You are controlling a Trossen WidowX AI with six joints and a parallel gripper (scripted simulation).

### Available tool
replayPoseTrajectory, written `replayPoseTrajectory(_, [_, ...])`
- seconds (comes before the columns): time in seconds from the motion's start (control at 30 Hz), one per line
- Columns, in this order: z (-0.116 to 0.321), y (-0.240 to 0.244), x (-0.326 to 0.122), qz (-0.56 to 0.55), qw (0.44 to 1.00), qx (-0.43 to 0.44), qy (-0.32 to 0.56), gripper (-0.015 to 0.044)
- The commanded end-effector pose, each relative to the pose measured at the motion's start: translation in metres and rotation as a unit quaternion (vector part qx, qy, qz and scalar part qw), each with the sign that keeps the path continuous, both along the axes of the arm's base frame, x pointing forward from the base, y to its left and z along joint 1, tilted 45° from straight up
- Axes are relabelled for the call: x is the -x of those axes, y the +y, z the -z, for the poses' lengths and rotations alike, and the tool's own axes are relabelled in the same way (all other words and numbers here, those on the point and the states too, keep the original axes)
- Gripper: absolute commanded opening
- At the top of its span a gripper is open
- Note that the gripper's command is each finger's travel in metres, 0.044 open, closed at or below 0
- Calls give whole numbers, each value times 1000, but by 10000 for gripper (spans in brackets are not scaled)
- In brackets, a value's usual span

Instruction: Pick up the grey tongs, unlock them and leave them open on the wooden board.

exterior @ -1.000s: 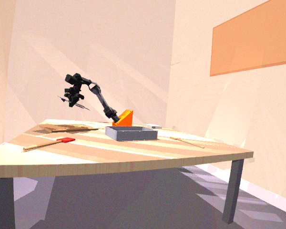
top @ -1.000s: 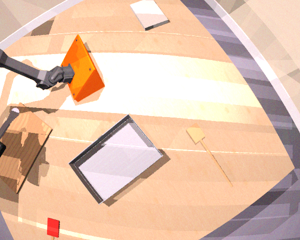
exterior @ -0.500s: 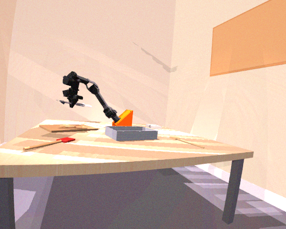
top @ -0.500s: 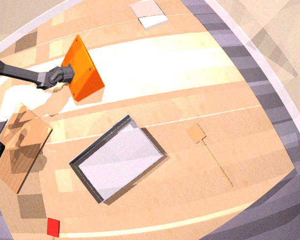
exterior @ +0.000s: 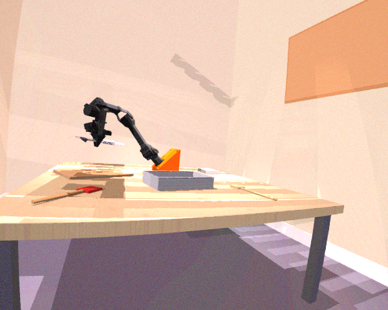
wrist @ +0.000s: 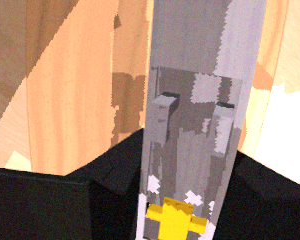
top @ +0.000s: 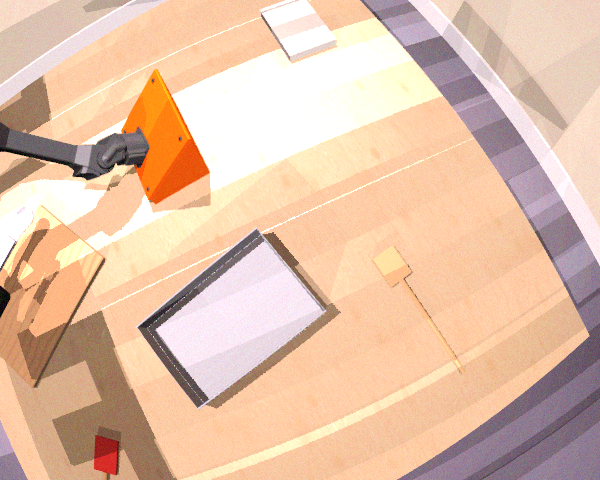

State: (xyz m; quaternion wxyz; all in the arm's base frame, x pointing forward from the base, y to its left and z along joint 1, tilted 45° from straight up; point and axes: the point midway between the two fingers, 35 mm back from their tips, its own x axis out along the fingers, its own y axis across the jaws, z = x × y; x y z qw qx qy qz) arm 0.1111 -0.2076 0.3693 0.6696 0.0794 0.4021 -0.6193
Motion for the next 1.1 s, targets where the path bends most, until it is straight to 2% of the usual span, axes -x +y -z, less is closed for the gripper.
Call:
replayPoseTrajectory(0.0, [7, -4, -2, -2, 1000, -7, 2, -150])
replayPoseTrajectory(1.07, [40, -40, -2, 3, 1000, -25, -11, -150])
